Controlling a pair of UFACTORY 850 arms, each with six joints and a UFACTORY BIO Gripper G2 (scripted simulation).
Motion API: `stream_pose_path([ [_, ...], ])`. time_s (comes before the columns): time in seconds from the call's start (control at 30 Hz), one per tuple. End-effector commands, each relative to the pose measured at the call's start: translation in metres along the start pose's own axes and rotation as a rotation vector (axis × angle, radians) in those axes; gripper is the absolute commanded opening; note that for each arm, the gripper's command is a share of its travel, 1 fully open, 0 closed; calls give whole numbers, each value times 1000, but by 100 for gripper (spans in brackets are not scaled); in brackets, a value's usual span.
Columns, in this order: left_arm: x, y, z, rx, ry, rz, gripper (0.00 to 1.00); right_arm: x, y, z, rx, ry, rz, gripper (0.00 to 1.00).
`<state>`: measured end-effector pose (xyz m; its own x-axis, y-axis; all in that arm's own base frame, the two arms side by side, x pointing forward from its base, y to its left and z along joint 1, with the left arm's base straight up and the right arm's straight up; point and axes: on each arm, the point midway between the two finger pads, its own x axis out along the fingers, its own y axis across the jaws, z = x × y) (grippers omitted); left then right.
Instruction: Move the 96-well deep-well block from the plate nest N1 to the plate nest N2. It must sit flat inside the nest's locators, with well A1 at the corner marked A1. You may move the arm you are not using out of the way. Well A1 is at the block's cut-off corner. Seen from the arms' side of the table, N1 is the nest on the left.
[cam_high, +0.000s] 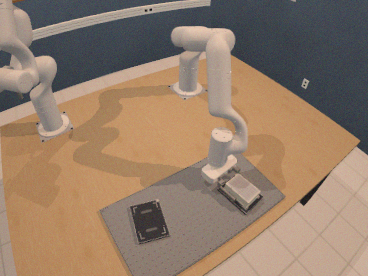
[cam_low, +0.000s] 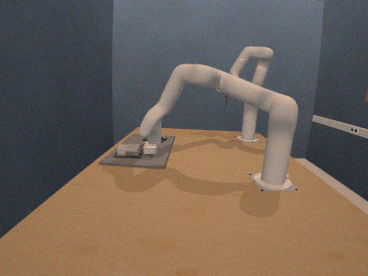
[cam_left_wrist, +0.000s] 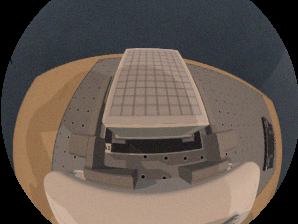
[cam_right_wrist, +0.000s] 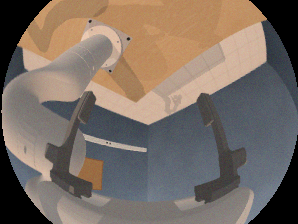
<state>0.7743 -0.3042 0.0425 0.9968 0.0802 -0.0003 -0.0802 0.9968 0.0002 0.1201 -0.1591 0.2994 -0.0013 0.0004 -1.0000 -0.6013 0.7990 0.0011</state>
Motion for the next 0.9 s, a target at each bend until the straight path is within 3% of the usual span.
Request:
stream_pose_path([
  [0.0,1,-1,1,-1,-2,0,37,0,0,0,0,0,-1,100],
  [0.4,1,-1,1,-1,-2,0,37,0,0,0,0,0,-1,100],
  [0.43,1,-1,1,-1,-2,0,0,0,0,0,0,0,-1,100],
  [0.87,1,-1,1,-1,-2,0,0,0,0,0,0,0,-1,100],
])
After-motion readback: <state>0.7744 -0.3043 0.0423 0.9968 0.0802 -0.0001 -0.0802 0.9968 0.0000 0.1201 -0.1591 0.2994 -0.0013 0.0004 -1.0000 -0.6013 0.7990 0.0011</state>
